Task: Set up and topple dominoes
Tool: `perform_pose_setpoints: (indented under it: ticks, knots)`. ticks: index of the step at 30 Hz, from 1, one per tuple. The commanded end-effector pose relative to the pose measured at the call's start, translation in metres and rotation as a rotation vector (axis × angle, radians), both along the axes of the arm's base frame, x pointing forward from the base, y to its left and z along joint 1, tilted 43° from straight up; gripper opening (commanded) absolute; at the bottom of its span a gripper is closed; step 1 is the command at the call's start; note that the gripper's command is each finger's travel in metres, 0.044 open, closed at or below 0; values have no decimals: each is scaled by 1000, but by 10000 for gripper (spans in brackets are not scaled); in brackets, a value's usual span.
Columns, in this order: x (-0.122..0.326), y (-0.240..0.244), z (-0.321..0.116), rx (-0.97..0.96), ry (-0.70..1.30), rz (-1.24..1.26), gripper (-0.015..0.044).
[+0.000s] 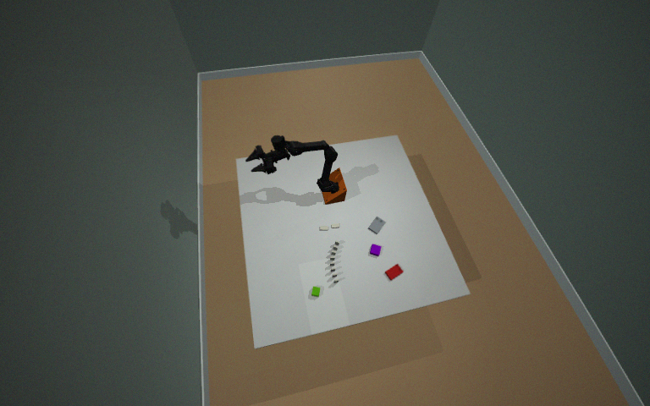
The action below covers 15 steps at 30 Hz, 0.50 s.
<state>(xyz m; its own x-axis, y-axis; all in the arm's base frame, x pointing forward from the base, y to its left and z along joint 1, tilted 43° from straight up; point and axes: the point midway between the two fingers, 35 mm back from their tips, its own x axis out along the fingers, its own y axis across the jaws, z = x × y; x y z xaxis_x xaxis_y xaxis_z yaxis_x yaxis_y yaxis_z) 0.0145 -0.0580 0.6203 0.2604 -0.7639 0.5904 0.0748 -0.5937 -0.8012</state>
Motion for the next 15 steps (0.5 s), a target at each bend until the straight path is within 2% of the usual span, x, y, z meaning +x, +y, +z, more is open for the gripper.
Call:
perform_pose_setpoints:
  ticks: [1, 8, 15]
  knots:
    - [27, -50, -26, 167, 12, 88, 440]
    - [104, -119, -95, 489, 92, 249, 440]
    - [189, -140, -183, 783, 250, 356, 440]
